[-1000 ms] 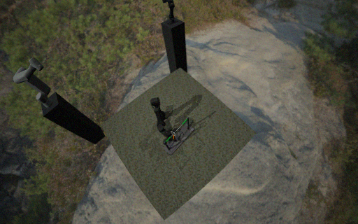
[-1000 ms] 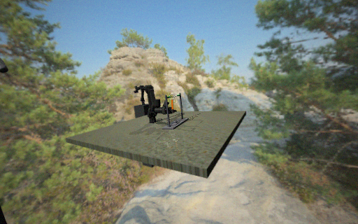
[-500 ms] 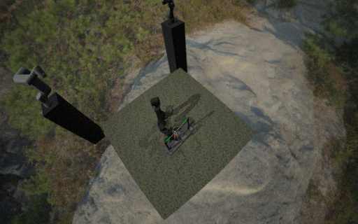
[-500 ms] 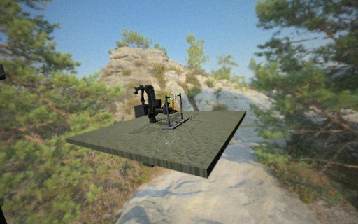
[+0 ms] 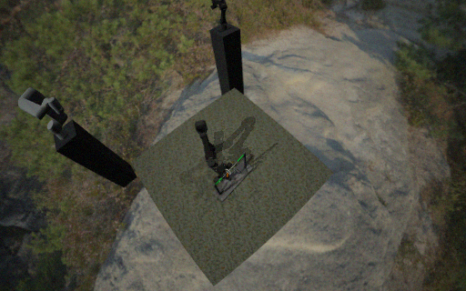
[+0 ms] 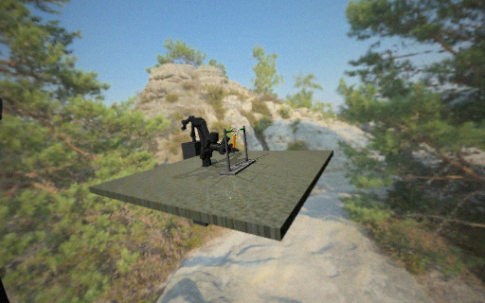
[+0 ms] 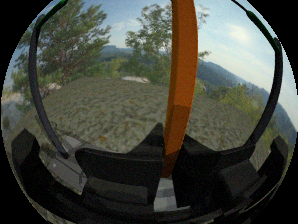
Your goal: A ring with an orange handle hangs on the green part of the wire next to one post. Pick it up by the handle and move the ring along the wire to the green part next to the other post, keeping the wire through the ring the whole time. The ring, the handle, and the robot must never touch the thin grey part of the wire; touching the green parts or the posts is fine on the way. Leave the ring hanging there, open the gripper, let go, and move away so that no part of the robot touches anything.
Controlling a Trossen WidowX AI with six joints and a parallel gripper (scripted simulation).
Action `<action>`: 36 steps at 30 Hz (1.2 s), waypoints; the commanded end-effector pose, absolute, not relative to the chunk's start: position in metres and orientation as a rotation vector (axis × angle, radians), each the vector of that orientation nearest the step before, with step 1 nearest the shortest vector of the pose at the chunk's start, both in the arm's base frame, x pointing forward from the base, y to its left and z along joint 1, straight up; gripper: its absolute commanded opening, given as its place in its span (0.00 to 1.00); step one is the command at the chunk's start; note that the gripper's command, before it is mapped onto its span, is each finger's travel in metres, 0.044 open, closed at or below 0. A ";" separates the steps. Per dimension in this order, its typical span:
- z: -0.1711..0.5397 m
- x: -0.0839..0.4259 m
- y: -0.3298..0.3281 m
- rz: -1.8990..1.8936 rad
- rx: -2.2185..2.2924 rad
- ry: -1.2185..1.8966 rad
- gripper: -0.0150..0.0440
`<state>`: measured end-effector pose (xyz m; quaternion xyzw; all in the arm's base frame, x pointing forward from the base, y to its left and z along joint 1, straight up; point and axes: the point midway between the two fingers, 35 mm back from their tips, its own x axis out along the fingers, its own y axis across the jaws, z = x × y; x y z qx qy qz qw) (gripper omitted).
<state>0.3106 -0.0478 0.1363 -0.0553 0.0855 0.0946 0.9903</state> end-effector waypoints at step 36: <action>0.143 0.284 0.017 0.089 0.107 0.320 0.00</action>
